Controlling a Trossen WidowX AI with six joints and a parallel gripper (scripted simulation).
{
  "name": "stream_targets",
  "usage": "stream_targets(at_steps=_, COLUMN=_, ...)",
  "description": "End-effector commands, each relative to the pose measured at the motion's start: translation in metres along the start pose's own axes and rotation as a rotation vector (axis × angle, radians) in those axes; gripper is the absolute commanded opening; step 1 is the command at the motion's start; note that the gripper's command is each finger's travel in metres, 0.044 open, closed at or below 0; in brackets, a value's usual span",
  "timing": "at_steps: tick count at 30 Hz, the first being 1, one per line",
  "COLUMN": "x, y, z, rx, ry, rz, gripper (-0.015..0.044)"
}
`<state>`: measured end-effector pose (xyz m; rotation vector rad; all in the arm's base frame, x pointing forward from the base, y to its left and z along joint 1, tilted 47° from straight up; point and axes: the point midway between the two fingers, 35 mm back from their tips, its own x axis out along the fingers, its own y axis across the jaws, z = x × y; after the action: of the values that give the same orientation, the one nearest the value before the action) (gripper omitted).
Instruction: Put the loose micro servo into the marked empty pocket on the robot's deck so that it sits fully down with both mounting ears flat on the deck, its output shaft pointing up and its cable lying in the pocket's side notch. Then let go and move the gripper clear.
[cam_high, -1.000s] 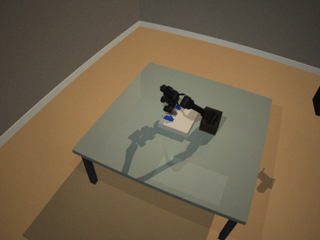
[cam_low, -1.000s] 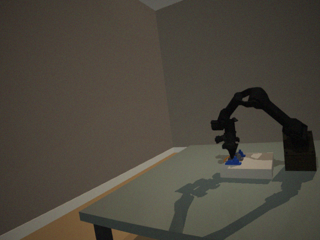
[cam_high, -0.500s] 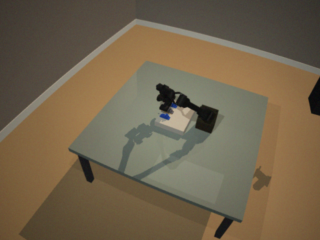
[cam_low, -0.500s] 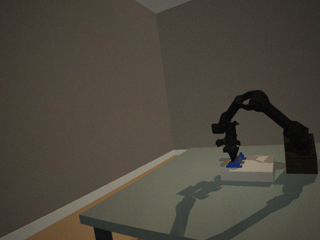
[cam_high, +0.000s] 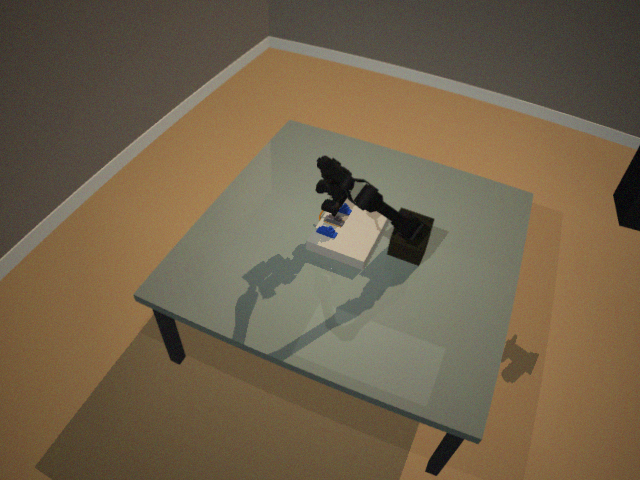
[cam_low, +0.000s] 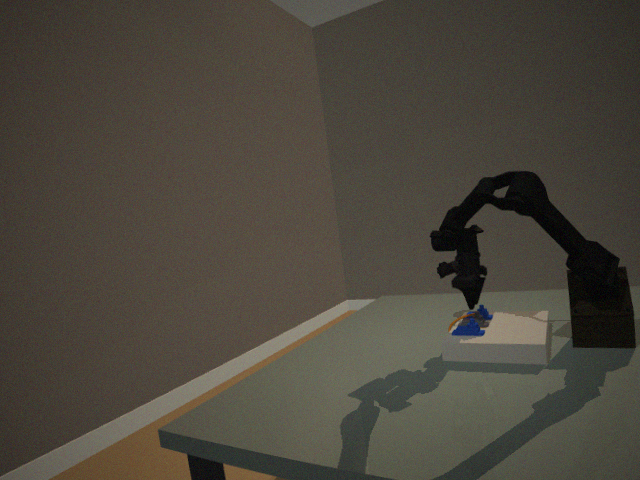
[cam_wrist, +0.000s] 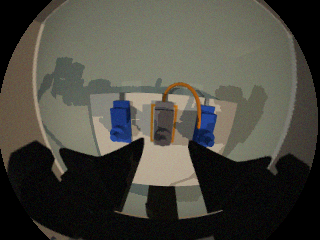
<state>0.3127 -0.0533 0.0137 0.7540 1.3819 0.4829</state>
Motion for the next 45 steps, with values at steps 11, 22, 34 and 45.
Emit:
stream_targets(at_steps=11, x=-0.054, y=0.002, z=-0.091, rx=0.0, ry=0.001, rz=-0.001, gripper=0.044)
stream_targets(at_steps=22, x=-0.099, y=0.001, z=-0.089, rx=0.006, ry=-0.006, rz=0.0, gripper=0.044)
stream_targets(at_steps=34, x=-0.099, y=0.001, z=-0.089, rx=0.006, ry=-0.006, rz=0.0, gripper=0.044)
stream_targets(at_steps=45, x=-0.099, y=0.001, z=-0.089, rx=0.006, ry=-0.006, rz=0.0, gripper=0.044)
